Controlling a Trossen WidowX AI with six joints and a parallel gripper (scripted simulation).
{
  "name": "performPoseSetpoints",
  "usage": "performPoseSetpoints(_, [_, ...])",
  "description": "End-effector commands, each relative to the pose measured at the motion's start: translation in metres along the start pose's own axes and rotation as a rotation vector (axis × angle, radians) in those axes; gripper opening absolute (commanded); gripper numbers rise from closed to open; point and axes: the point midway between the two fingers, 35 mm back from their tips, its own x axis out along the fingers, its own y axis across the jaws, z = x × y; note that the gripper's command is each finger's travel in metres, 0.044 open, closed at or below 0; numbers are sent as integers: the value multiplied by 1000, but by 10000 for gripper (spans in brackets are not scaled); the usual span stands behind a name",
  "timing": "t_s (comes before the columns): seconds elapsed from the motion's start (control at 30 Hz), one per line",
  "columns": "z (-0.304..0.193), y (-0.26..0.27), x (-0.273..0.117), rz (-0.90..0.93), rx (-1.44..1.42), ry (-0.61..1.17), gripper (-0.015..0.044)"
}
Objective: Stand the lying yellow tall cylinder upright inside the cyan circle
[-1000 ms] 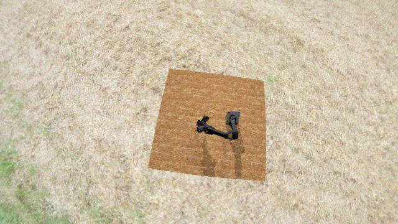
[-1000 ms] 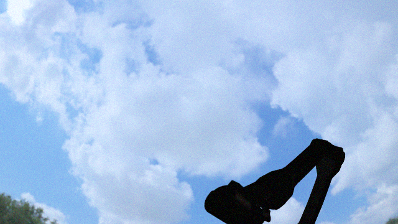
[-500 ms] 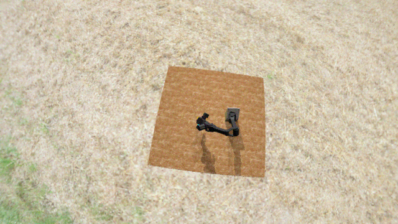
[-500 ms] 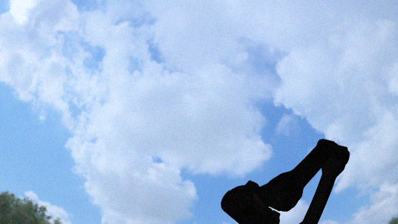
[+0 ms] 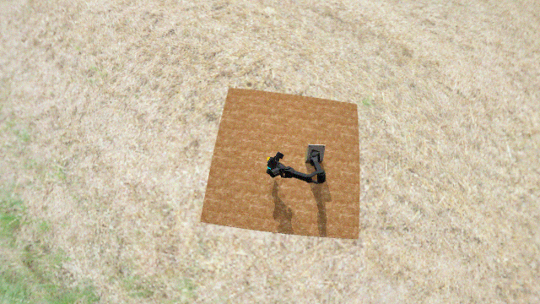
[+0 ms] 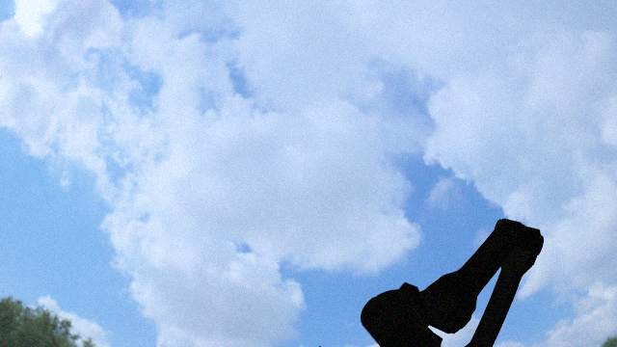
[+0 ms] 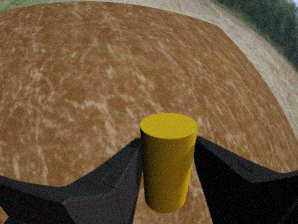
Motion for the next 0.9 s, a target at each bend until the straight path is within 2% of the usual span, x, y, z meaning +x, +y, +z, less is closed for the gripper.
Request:
performPoseSetpoints(0.0, [2, 0, -2, 0, 14, -36, 105])
performPoseSetpoints(0.87, [3, 4, -13, 31, 86, -215, 105])
